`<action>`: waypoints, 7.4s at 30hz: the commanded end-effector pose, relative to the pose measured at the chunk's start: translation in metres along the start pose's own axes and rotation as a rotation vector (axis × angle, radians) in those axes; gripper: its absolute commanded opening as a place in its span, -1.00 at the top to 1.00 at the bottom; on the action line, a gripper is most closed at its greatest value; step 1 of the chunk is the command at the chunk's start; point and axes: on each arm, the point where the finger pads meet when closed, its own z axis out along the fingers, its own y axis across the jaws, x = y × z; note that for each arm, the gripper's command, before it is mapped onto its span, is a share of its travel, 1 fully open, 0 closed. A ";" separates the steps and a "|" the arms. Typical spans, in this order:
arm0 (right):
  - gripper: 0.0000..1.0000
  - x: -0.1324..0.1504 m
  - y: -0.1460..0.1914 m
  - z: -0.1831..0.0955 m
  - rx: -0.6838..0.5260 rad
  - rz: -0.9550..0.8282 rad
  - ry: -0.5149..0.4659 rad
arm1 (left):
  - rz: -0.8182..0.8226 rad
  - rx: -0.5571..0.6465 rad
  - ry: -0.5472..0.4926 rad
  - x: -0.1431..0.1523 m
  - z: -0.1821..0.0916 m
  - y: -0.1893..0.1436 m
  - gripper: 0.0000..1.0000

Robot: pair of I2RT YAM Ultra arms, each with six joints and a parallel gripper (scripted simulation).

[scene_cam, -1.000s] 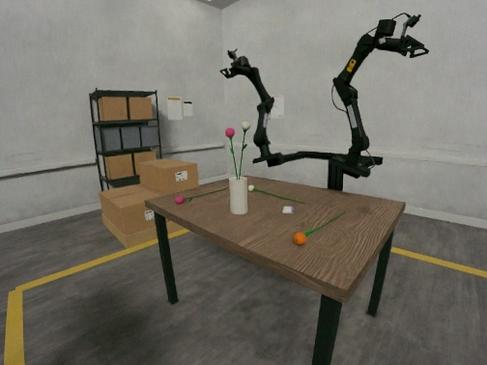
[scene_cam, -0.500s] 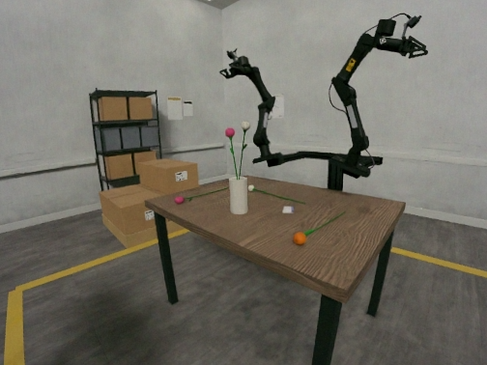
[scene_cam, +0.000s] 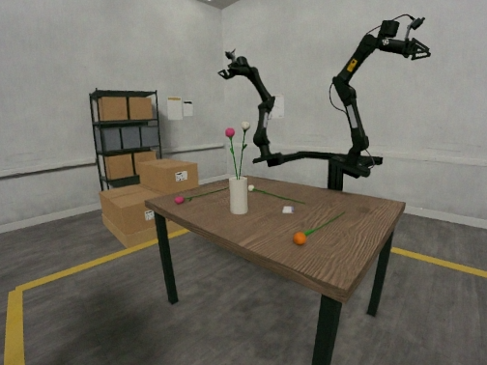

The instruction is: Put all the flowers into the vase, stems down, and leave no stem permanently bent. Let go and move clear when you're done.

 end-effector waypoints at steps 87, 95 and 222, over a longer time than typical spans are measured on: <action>-1.00 0.180 -0.004 0.217 0.008 0.002 0.001 | -0.004 -0.006 -0.048 0.162 0.212 0.003 -0.30; -1.00 0.180 -0.004 0.217 0.008 0.002 0.001 | -0.004 -0.002 -0.048 0.162 0.212 0.001 0.40; -1.00 0.180 -0.004 0.217 0.008 0.002 0.001 | 1.287 1.056 0.883 0.654 -0.092 -0.319 0.40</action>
